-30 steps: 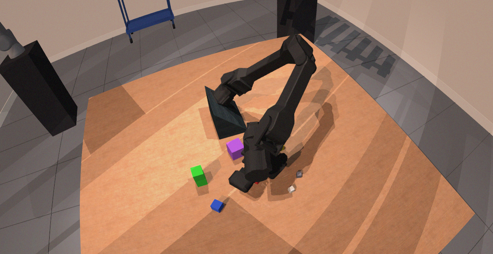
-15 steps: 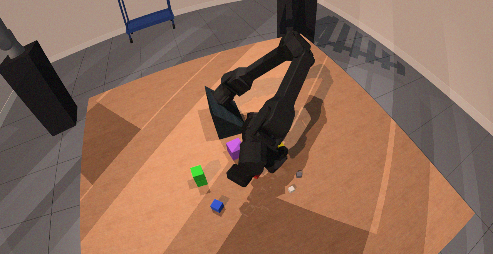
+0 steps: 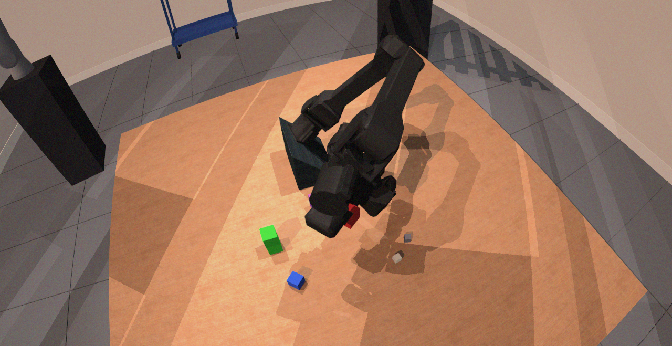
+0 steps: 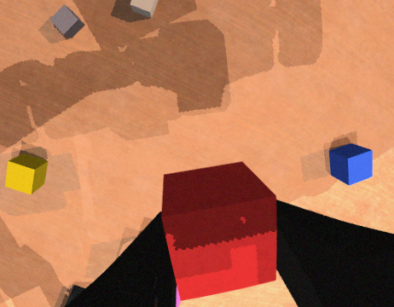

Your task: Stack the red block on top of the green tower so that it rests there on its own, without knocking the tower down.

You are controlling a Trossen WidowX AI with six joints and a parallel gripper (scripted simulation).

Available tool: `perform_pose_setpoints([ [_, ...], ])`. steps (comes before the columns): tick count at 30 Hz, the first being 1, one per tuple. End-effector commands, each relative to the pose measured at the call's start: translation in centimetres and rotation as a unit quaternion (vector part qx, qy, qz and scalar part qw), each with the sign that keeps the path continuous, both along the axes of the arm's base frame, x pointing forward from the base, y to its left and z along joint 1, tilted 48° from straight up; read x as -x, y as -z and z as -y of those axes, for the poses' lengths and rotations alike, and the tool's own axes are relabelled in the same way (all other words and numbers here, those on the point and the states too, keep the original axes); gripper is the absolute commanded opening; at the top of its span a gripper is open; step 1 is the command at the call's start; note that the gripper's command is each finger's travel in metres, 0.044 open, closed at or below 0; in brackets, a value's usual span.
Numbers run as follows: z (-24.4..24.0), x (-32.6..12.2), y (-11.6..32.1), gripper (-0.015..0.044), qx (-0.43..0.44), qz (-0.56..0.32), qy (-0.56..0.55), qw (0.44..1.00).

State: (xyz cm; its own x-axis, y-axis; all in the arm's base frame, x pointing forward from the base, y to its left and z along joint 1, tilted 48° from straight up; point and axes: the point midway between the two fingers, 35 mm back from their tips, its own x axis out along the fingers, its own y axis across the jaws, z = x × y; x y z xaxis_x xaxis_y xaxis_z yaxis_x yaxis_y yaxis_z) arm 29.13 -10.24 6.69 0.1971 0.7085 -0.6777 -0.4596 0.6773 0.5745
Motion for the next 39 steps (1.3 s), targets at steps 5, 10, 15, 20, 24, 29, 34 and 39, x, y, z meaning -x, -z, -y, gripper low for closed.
perform_pose_setpoints([
  [5, 0.7, 0.2, -0.7, 0.0000, 0.001, 0.001, 0.001, 1.000],
  [10, 1.3, 0.4, -0.6, 0.0000, 0.002, 0.000, -0.001, 1.000],
  [15, 3.8, 1.2, 1.8, 0.0000, 0.007, -0.001, 0.000, 1.000],
  [20, 6.2, 2.4, 4.3, 0.0000, 0.010, -0.002, 0.001, 1.000],
  [24, 7.9, 3.6, 6.3, 0.0000, 0.011, -0.003, 0.000, 1.000],
  [29, 9.8, 5.4, 8.9, 0.0000, 0.010, -0.002, 0.000, 1.000],
  [34, 11.3, 7.3, 11.4, 0.0000, 0.008, -0.001, -0.001, 1.000],
  [39, 11.5, 7.6, 11.7, 0.0000, 0.007, -0.001, -0.002, 1.000],
])
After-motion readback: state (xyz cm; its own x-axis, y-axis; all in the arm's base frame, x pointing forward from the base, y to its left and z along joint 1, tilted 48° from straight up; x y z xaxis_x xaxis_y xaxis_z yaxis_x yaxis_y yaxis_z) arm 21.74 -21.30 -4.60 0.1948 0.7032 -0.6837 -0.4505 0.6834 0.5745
